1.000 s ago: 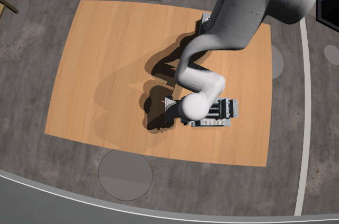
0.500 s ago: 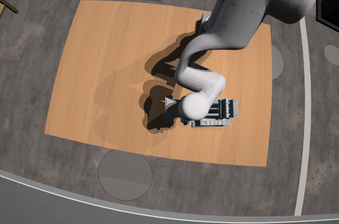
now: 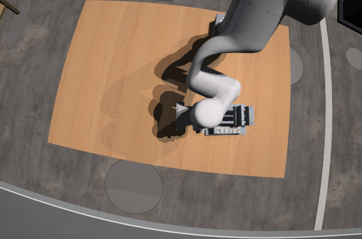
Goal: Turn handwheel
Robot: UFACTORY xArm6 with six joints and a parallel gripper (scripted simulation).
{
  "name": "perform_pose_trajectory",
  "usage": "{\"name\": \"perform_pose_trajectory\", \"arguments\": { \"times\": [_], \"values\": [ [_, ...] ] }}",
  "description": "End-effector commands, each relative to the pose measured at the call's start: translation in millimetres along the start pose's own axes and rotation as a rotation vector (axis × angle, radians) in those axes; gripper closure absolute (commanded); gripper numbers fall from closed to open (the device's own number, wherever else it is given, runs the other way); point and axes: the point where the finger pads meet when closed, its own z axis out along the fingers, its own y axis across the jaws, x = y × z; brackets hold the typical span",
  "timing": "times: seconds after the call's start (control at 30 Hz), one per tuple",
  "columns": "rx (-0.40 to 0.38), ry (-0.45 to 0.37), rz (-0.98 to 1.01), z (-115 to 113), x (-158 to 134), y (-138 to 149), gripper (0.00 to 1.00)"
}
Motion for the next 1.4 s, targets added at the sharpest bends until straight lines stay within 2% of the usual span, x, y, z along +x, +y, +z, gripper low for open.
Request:
{"name": "perform_pose_trajectory", "arguments": {
  "times": [0.0,1.17,1.2,1.37],
  "values": [
    [0.002,0.001,0.000,-0.9,0.5,-0.5,0.94],
    [0.002,0.001,0.000,-1.0,0.5,-0.4,0.94],
    [0.002,0.001,0.000,-1.0,0.5,-0.4,0.43],
    [0.002,0.001,0.000,-1.0,0.5,-0.4,0.43]
  ]
}}
